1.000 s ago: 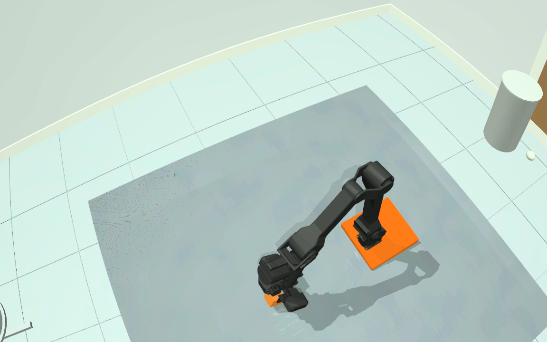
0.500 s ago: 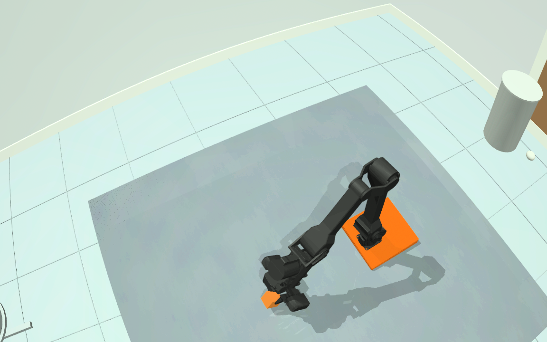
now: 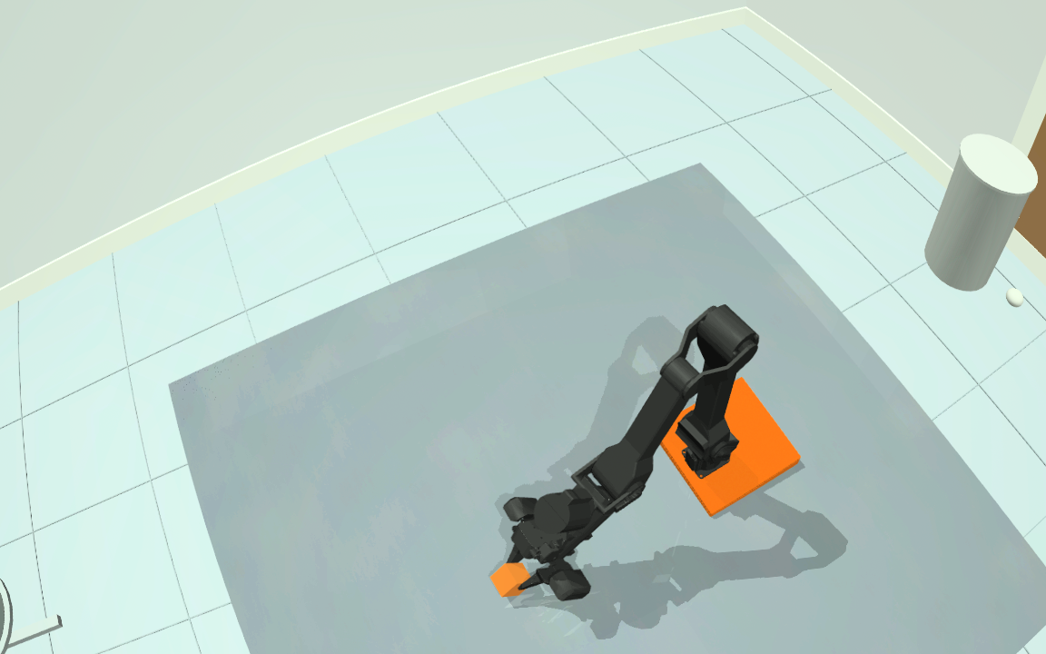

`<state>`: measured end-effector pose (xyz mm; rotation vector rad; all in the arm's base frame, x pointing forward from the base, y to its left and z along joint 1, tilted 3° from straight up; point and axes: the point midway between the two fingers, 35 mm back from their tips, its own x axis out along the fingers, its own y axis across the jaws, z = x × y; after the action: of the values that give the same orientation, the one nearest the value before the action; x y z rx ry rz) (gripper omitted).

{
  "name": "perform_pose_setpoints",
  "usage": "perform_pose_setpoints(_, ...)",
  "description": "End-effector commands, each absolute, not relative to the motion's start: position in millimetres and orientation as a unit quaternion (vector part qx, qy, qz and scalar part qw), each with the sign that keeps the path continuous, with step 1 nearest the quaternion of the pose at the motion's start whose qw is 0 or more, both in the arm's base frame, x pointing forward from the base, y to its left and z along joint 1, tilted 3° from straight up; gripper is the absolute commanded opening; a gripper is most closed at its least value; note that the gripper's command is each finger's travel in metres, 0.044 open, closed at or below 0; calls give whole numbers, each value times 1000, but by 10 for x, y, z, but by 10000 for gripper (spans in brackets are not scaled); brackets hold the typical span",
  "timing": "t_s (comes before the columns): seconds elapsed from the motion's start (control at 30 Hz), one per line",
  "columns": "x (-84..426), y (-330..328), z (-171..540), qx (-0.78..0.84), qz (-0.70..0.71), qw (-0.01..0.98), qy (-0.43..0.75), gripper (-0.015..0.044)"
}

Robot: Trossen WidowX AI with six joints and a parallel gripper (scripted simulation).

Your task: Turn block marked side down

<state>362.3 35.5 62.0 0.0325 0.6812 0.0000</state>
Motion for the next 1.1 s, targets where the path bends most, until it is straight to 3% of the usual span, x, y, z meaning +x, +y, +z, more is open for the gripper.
perform_pose_setpoints(0.0,3581,348,545,12,-2,950,312,0)
perform_pose_setpoints(0.4,3452,332,544,15,-4,974,227,0)
perform_pose_setpoints(1.03,3443,331,572,15,-4,977,212,0)
perform_pose_setpoints(1.07,3443,331,572,15,-4,977,212,26)
